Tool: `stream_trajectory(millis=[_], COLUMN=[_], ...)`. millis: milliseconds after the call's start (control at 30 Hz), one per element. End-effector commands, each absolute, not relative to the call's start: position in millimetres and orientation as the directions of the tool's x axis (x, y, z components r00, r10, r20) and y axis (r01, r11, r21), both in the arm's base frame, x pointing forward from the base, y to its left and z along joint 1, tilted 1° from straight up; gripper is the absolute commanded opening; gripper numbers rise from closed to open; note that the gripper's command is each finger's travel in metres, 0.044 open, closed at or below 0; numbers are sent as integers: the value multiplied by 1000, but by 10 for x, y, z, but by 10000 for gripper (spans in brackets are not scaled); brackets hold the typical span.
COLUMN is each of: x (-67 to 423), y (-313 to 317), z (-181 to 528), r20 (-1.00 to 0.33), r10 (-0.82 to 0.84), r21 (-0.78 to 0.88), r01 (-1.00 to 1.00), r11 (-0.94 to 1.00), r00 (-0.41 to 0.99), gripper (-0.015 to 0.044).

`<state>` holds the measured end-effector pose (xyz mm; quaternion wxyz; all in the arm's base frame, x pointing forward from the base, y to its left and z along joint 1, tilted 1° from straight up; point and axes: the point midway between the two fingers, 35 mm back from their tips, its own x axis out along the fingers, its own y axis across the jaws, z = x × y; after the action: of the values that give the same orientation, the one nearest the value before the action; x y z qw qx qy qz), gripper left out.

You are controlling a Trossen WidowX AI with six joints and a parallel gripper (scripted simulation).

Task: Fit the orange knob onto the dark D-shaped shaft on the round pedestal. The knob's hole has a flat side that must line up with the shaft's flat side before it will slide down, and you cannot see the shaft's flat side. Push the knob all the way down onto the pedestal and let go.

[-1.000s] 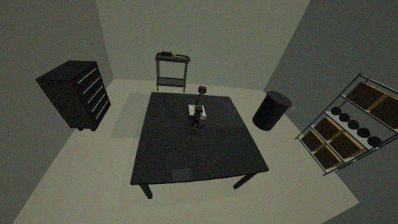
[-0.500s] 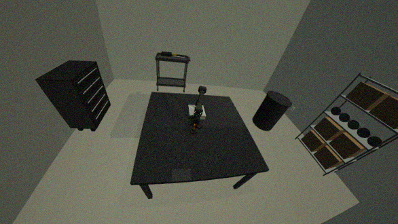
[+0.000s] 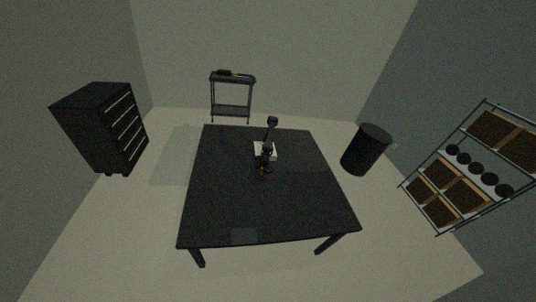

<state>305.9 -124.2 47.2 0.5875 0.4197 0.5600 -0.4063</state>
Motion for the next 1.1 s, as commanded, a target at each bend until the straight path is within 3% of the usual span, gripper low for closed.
stream_trajectory(millis=[0, 167, 367, 1067], x=[3056, 3064, 3084, 3074], y=[-1242, -1246, -1252, -1249], z=[500, 523, 525, 479], r20=[-999, -999, -999, -999], r10=[-7, -7, -7, -7], r21=[39, 39, 43, 42], r01=[949, 957, 993, 993], r11=[312, 288, 108, 108], r00=[43, 43, 44, 43], gripper=[0, 0, 0, 0])
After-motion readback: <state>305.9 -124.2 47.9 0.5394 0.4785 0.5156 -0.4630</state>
